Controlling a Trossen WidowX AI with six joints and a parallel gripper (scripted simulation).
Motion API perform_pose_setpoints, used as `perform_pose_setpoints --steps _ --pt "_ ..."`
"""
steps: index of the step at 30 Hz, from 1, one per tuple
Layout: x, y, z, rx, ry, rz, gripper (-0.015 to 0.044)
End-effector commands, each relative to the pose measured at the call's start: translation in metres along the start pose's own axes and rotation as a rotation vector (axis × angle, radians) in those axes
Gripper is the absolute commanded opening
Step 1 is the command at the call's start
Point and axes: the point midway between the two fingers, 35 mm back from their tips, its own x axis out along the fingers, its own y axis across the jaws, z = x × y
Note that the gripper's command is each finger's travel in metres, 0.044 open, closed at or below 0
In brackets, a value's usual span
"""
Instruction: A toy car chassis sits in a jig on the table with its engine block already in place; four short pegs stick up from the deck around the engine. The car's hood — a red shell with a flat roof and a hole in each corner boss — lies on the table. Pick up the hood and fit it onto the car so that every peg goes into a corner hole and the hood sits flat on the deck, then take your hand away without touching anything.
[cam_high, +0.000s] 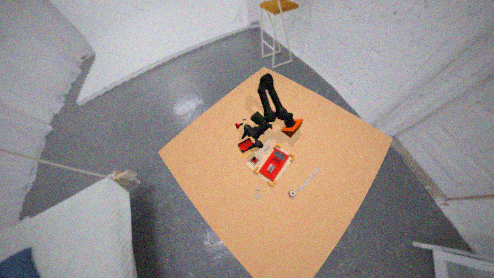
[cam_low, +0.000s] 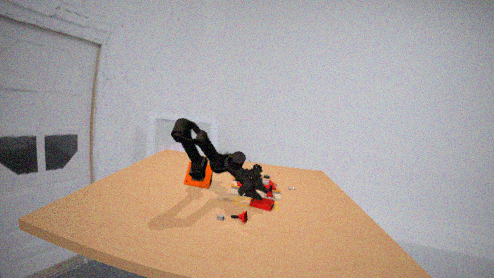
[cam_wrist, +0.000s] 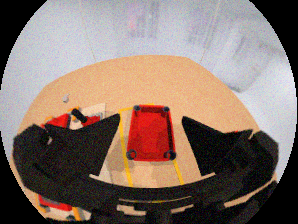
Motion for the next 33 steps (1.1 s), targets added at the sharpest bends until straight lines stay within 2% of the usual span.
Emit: perform_pose_setpoints --steps 1,33 --pt "0.001 0.000 -0.003 -0.003 -0.004 0.002 0.0440" --pt "0.010 -0.001 -0.020 -0.003 -0.005 0.000 0.0440"
